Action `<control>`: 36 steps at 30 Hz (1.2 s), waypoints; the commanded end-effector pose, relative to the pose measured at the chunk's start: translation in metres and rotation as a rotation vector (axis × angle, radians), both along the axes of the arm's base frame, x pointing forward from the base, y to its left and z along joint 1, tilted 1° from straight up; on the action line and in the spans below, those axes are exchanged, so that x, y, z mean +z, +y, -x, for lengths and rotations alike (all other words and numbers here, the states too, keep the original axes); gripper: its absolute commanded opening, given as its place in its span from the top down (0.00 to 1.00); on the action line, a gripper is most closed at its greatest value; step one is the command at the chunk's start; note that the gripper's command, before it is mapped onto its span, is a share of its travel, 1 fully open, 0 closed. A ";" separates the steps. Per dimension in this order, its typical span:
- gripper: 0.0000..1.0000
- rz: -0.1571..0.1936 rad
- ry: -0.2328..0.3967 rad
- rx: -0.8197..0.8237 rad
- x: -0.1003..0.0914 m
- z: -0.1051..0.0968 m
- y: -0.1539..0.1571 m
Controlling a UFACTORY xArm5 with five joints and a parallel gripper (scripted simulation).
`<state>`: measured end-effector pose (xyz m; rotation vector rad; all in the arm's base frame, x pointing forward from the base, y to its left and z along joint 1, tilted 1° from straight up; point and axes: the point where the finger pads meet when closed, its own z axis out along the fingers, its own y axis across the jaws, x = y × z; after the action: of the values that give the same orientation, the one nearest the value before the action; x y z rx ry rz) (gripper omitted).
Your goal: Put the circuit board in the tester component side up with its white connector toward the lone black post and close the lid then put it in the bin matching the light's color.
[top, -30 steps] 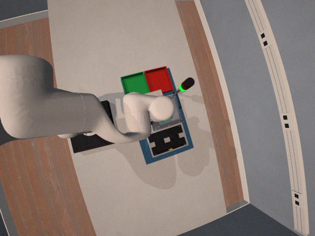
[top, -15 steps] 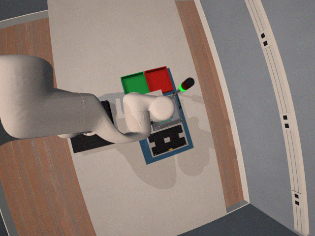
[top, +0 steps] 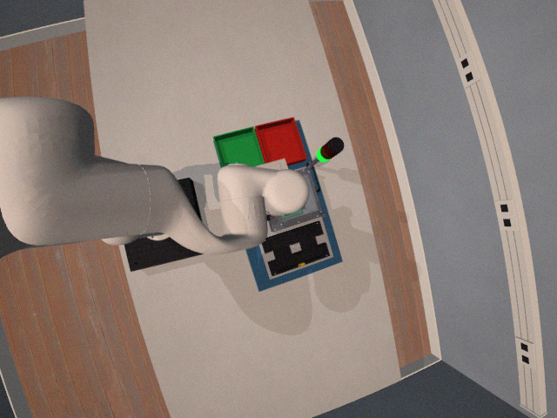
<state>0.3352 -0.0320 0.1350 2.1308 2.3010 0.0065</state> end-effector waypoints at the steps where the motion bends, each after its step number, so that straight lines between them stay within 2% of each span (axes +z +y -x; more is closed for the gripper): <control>1: 1.00 0.000 -0.003 0.000 0.001 -0.001 0.000; 36: 1.00 0.000 -0.003 0.000 0.013 -0.001 0.000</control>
<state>0.3351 -0.0322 0.1463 2.1308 2.3010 0.0065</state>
